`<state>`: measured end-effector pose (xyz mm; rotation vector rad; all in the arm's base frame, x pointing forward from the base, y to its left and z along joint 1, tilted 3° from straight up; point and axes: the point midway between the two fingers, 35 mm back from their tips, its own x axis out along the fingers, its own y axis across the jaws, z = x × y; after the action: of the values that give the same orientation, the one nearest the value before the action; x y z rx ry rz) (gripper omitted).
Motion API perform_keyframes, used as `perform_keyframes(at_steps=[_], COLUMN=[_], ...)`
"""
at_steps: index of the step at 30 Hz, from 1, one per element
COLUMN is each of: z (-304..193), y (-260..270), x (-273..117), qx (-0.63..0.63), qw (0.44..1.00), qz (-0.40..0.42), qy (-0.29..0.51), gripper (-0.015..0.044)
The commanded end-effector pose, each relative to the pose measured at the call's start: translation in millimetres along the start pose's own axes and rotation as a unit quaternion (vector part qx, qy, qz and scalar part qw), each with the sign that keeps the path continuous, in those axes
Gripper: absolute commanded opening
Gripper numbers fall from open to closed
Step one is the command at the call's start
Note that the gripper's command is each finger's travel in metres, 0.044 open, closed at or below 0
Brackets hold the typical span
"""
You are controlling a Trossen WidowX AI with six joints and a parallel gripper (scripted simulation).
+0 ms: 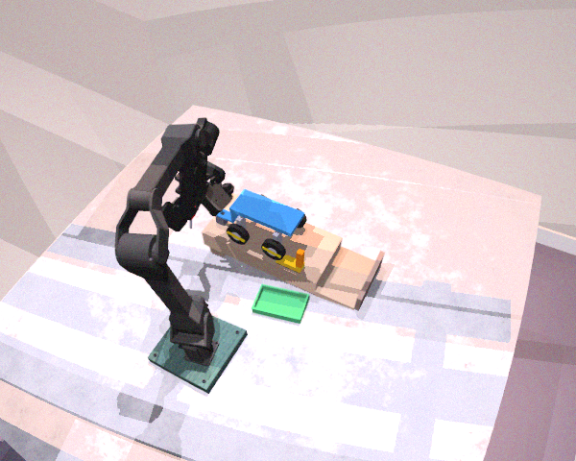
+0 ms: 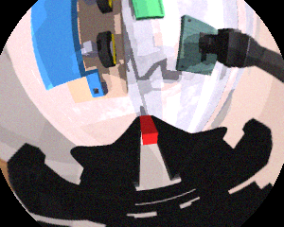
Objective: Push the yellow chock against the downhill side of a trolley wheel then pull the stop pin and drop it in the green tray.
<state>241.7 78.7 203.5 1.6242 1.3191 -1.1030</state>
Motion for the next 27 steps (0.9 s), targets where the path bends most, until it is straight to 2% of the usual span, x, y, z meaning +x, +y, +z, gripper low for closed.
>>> perform_keyframes(at_steps=[1, 27], z=[3, 99], y=[-2, 1], x=[-1, -11], qx=[0.001, 0.001], qw=[1.000, 1.000], qz=[0.003, 0.002], qy=[-0.001, -0.005], gripper=[0.0000, 0.0000])
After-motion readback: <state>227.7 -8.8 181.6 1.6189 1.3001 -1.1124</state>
